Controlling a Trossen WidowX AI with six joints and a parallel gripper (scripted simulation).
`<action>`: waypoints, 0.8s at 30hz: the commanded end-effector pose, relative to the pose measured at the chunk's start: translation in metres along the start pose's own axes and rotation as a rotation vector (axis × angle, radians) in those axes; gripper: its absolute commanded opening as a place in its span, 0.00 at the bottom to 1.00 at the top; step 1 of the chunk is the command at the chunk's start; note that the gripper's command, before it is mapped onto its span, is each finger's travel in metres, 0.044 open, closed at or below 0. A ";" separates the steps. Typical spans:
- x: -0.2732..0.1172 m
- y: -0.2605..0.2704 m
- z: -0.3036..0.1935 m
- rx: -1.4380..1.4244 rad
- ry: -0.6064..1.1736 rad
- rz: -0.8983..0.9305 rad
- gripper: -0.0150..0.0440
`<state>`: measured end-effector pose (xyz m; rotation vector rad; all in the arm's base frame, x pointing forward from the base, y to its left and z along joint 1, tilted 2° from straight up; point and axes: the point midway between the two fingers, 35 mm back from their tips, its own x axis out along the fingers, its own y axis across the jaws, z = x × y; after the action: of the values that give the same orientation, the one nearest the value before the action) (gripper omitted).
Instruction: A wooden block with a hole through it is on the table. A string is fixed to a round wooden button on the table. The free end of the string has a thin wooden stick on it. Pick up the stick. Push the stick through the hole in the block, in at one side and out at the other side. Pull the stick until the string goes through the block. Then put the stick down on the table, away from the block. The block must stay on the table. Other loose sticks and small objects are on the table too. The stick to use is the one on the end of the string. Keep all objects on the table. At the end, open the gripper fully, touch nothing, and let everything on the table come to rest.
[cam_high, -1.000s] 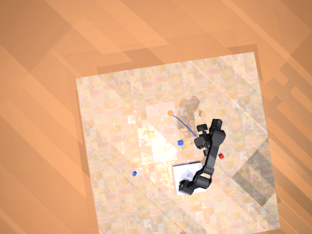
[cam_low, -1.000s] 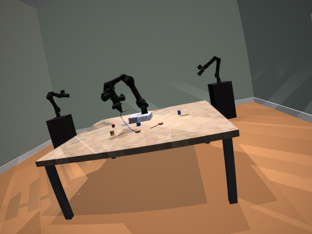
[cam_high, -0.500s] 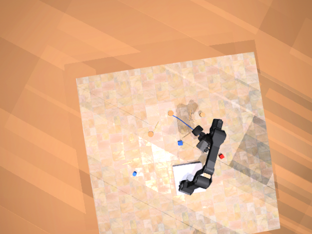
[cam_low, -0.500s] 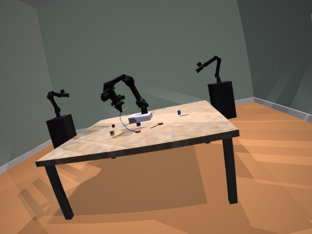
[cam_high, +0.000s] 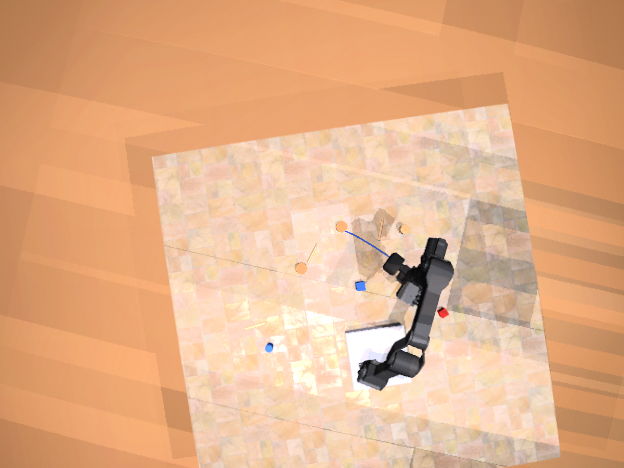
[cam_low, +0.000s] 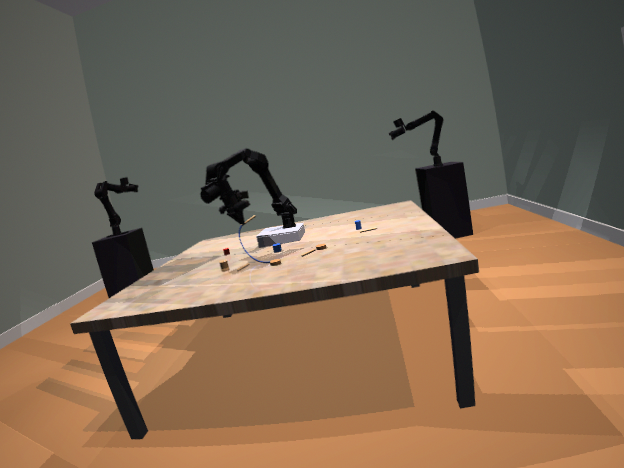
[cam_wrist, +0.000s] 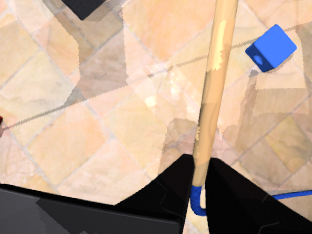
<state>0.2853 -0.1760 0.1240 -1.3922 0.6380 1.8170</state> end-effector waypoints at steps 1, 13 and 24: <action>-0.002 0.001 -0.006 0.119 -0.005 -0.032 0.25; -0.004 0.003 -0.015 0.323 -0.016 -0.082 0.25; -0.007 0.004 -0.025 0.585 -0.014 -0.159 0.25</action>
<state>0.2958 -0.1937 0.1236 -1.0759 0.8868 1.4561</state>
